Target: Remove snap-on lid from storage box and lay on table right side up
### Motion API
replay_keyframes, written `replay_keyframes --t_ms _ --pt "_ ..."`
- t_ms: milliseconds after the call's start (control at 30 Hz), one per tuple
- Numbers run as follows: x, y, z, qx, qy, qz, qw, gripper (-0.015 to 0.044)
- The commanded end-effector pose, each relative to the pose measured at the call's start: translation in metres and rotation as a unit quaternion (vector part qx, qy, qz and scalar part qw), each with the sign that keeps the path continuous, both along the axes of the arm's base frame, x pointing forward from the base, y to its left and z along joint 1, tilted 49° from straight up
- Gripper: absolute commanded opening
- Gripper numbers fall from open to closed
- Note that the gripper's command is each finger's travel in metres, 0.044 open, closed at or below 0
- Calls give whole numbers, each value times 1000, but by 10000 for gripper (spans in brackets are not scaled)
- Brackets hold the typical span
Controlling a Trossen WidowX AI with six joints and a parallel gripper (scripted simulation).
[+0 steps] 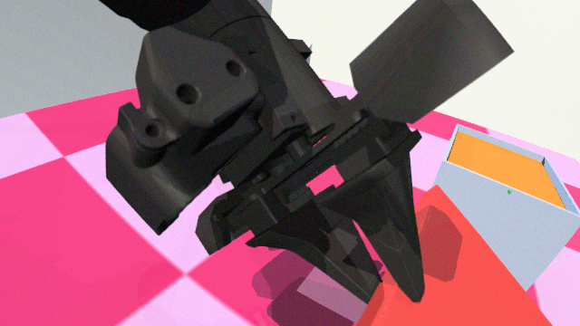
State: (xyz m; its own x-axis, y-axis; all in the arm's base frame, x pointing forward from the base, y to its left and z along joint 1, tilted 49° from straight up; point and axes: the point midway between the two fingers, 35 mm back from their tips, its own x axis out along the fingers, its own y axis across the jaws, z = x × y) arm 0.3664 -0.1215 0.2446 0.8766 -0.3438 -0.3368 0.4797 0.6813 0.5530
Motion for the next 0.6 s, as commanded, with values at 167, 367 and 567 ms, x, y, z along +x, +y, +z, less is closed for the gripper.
replay_keyframes --t_ms 167,367,567 --pt "0 -14 -18 3 19 -15 1000 0" --pt "1 -17 -21 3 19 -15 1000 0" --pt "1 -21 -25 3 19 -15 1000 0"
